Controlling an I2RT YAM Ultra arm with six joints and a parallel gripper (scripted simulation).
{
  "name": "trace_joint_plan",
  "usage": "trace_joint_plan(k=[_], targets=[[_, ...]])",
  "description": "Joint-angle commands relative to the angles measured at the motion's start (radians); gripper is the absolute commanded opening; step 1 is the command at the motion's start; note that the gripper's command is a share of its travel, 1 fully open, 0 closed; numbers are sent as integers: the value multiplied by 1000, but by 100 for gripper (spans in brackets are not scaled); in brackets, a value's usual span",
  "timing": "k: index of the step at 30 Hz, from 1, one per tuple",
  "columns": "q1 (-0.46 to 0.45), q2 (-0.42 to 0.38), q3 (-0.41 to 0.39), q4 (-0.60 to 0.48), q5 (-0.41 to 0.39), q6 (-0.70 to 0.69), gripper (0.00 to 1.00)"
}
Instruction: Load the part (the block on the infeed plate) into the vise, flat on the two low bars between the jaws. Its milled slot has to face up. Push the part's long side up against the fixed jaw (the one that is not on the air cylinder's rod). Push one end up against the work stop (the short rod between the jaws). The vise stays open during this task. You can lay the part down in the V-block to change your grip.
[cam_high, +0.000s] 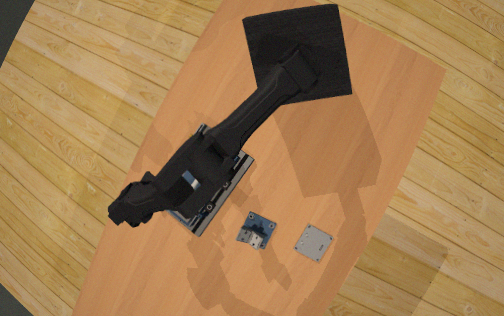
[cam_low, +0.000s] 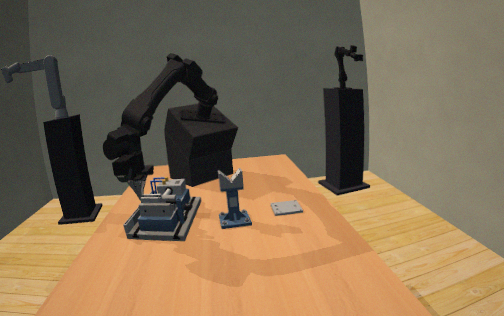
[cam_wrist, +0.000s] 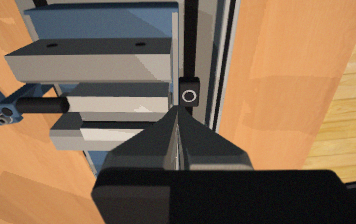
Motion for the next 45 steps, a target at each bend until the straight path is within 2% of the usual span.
trace_joint_plan(k=[1, 2, 18, 19, 25, 45], targets=[[-2, -44, -5, 8, 0, 9, 0], [-7, -47, 11, 8, -4, 9, 0], [4, -54, -23, 18, 0, 17, 0], [0, -59, 5, 14, 0, 18, 0], [9, -59, -31, 23, 1, 21, 0], [18, -72, -34, 25, 2, 32, 0]])
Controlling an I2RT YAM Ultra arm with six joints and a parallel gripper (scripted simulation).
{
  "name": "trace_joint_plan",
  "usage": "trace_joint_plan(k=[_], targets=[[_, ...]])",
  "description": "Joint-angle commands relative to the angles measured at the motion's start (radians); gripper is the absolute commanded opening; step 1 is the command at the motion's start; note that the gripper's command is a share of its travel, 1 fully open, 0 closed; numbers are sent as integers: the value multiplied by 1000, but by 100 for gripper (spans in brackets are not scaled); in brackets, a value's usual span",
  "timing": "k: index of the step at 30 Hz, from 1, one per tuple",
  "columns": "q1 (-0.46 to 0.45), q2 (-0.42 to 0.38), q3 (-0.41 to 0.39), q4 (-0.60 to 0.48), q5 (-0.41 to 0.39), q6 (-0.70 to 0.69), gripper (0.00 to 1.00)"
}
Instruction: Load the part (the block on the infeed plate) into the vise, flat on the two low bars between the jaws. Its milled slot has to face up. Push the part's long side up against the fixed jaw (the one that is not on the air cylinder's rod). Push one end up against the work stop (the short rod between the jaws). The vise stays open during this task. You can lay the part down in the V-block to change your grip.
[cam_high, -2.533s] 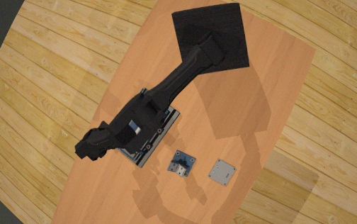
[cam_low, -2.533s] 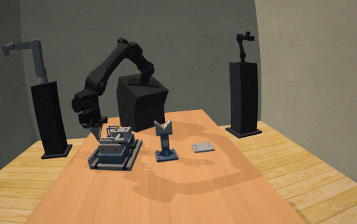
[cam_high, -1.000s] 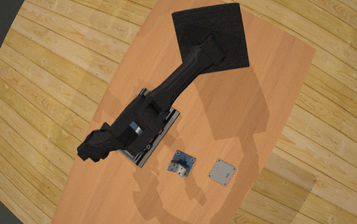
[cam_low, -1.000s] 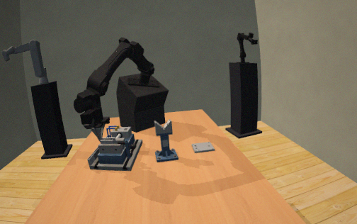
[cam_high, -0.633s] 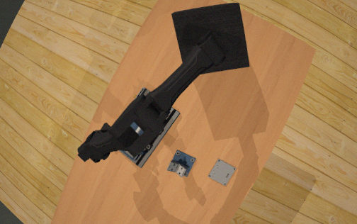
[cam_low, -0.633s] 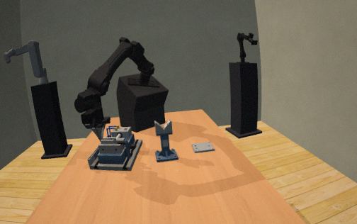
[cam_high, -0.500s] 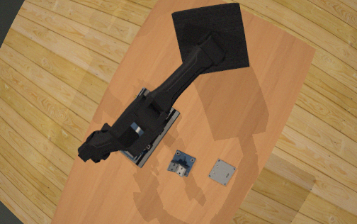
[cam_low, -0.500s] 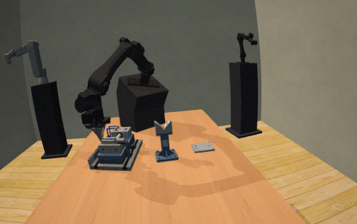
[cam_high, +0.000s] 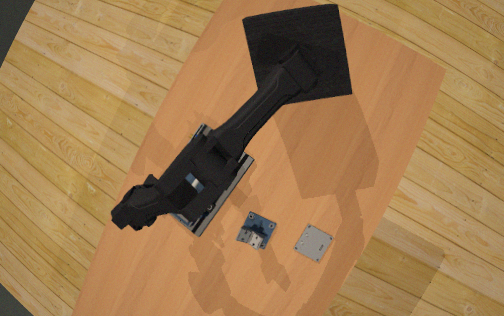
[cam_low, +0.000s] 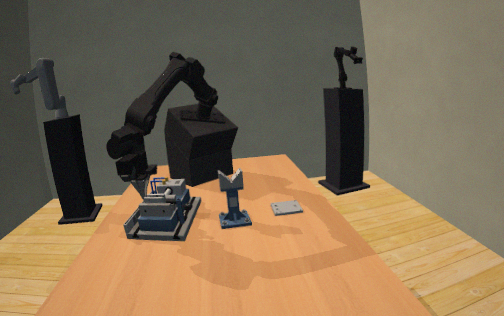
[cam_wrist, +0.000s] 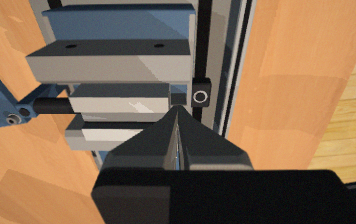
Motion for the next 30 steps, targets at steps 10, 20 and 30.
trace_joint_plan(k=[10, 20, 30], targets=[[1, -48, -14, 13, -1, 14, 0], [4, -53, -13, 14, 0, 18, 0], [8, -56, -17, 17, 0, 21, 0]])
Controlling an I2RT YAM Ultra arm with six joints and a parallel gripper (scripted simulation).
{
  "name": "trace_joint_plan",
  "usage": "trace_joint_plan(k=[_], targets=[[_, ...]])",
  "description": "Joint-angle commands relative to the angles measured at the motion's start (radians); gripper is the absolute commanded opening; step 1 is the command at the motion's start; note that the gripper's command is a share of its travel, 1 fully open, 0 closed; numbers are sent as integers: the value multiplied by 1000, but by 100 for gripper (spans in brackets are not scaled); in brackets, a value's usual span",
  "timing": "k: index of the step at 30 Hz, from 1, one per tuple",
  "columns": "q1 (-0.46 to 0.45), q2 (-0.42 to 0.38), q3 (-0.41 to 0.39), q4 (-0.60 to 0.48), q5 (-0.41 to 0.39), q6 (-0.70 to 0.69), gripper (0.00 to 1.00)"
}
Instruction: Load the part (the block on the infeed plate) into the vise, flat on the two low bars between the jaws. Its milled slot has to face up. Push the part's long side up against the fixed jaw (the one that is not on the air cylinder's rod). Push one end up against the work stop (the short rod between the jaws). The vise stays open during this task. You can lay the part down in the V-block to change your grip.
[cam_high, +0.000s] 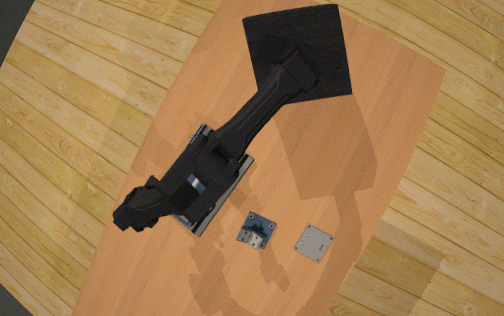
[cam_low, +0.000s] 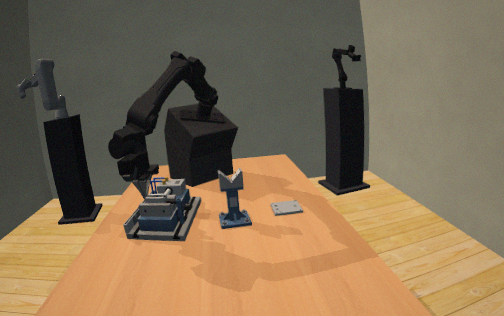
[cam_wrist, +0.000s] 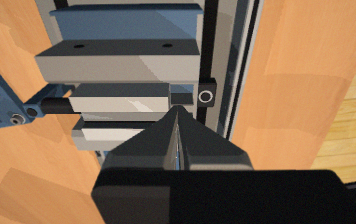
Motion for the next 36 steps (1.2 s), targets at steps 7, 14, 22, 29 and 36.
trace_joint_plan(k=[7, 14, 22, 29, 36], targets=[[-1, -45, 0, 9, -4, 11, 0], [-1, -46, -8, 11, -7, 12, 0], [3, -47, -4, 8, -6, 13, 0], [1, -47, -7, 9, -7, 13, 0], [2, -48, -10, 10, -7, 13, 0]])
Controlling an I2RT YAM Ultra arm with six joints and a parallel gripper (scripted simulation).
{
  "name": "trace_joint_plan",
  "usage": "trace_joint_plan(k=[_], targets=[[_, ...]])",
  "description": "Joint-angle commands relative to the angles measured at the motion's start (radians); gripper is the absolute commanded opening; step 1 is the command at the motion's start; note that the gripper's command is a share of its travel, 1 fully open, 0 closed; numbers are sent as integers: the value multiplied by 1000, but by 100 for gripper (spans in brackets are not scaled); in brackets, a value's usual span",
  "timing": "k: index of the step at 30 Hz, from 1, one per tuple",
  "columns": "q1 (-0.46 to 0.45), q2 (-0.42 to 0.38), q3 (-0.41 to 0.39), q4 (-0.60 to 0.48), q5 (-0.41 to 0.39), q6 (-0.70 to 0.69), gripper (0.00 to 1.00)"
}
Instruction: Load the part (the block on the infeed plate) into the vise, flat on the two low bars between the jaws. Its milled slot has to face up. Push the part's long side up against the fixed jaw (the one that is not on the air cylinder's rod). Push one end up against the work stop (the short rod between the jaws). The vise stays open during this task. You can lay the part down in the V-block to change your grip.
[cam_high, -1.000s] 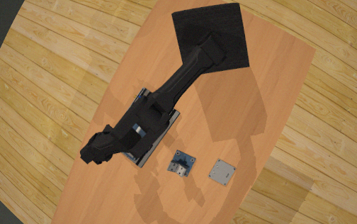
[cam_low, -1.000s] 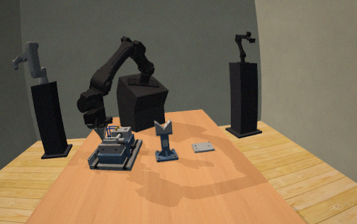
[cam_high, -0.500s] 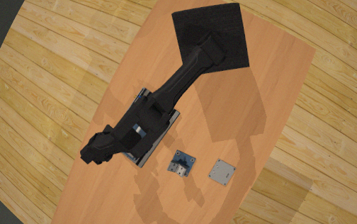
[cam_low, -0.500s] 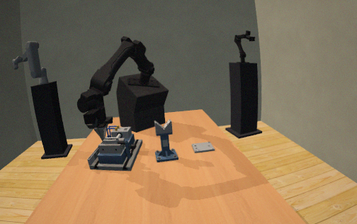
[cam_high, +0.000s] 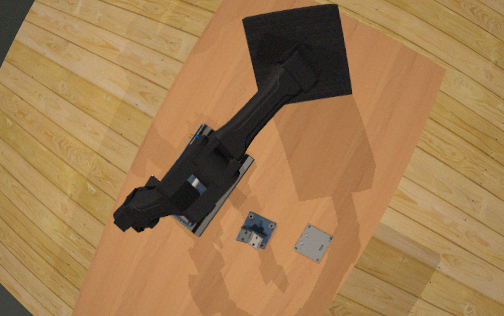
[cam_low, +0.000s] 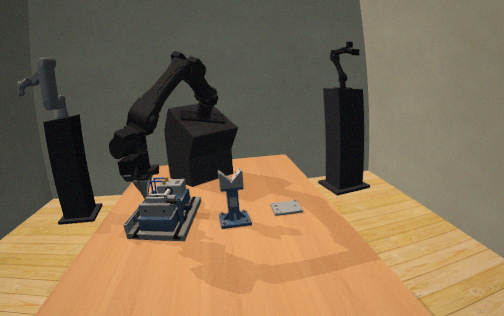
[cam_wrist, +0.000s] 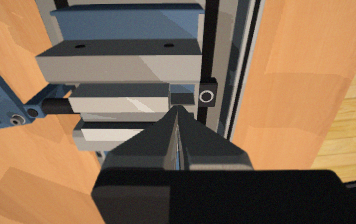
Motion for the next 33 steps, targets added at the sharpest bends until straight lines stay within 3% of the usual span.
trace_joint_plan(k=[1, 27, 33], targets=[[-1, -44, -4, 6, -12, 8, 0], [-1, -44, -4, 6, -12, 8, 0], [-18, -40, 27, -11, -12, -9, 0]])
